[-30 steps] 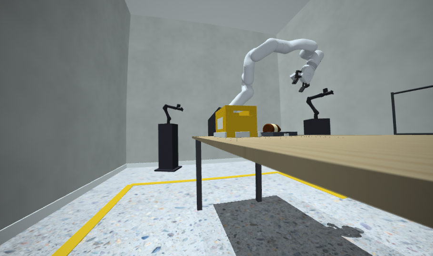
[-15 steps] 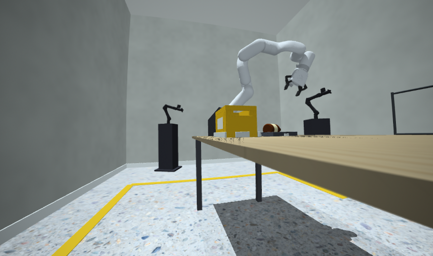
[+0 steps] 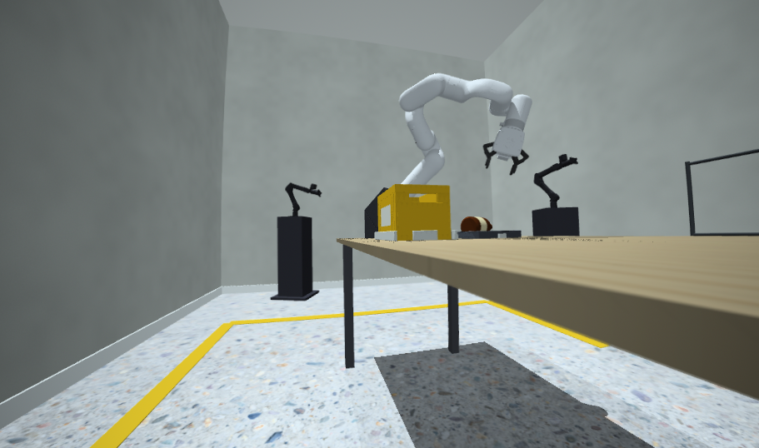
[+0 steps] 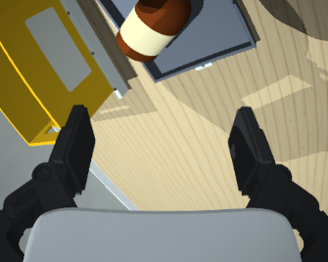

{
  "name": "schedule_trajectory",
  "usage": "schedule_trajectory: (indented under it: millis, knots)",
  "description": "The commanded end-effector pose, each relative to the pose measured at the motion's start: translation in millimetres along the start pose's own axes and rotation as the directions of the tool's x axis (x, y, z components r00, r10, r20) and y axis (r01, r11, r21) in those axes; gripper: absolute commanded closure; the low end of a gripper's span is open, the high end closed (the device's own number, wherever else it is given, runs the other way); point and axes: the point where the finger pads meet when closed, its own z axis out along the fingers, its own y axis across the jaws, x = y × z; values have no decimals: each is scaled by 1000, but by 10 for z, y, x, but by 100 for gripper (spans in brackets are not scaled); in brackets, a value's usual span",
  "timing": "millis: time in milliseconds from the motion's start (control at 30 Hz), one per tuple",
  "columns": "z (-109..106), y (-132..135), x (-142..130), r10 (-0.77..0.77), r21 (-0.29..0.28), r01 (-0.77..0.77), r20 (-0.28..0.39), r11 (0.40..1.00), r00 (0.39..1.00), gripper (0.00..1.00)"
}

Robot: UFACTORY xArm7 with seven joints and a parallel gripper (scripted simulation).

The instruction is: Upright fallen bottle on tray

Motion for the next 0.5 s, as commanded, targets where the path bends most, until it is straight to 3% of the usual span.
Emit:
schedule_trajectory:
  millis: [0,133,167,333,367,467]
  knots:
    - [145,-94,-9,117,-66,-117,-4,991,993,0]
    - [145,-94,-9,117,-66,-117,-4,991,993,0]
    - [259,-159,20,199,-106,-200,-22,974,980,0]
    - [259,-159,20,199,-106,-200,-22,974,980,0]
    - [358,-210,61,272,-142,-275,-45,951,961,0]
    - [358,-210,61,272,-142,-275,-45,951,961,0]
